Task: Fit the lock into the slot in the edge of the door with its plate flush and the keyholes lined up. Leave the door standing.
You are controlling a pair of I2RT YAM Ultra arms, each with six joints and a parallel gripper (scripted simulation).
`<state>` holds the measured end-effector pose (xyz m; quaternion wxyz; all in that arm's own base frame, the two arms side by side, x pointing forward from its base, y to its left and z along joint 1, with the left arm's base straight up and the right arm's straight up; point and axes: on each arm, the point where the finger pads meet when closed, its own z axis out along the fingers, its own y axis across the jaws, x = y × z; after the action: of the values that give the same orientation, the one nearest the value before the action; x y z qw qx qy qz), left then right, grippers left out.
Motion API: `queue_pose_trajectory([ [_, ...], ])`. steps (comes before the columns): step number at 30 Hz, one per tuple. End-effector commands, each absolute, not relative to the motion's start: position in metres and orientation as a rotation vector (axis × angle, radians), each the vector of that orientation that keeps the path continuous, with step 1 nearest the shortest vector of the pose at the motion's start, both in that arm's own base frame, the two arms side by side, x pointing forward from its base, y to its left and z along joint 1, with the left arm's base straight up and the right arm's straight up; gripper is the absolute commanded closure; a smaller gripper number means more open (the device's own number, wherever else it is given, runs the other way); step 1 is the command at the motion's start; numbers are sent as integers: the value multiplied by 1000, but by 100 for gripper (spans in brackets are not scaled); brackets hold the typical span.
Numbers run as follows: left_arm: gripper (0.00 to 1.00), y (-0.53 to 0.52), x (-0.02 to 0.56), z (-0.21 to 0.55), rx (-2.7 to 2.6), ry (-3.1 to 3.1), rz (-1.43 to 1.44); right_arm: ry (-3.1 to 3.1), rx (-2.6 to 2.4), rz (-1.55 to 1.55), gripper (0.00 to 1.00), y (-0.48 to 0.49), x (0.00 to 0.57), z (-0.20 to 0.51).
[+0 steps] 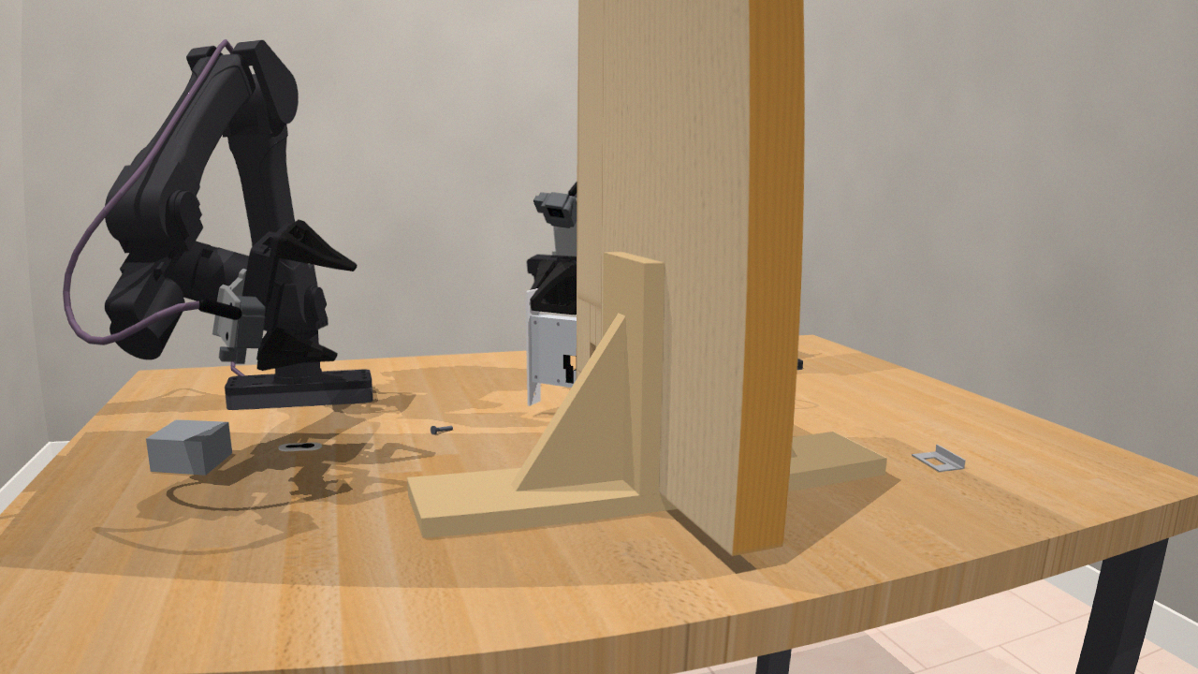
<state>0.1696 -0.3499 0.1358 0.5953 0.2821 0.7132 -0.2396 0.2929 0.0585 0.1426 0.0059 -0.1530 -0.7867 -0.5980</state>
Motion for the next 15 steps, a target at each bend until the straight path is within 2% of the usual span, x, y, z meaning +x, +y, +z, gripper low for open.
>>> queue_pose_trajectory([
  [1, 100, -364, 167, 156, 849, 1579, -728, -2485, -450, -1909, 0, 57, 301, 152],
  [15, 100, -323, 168, 167, 1212, 1421, -987, -2485, -450, -1909, 0, 57, 301, 152],
])
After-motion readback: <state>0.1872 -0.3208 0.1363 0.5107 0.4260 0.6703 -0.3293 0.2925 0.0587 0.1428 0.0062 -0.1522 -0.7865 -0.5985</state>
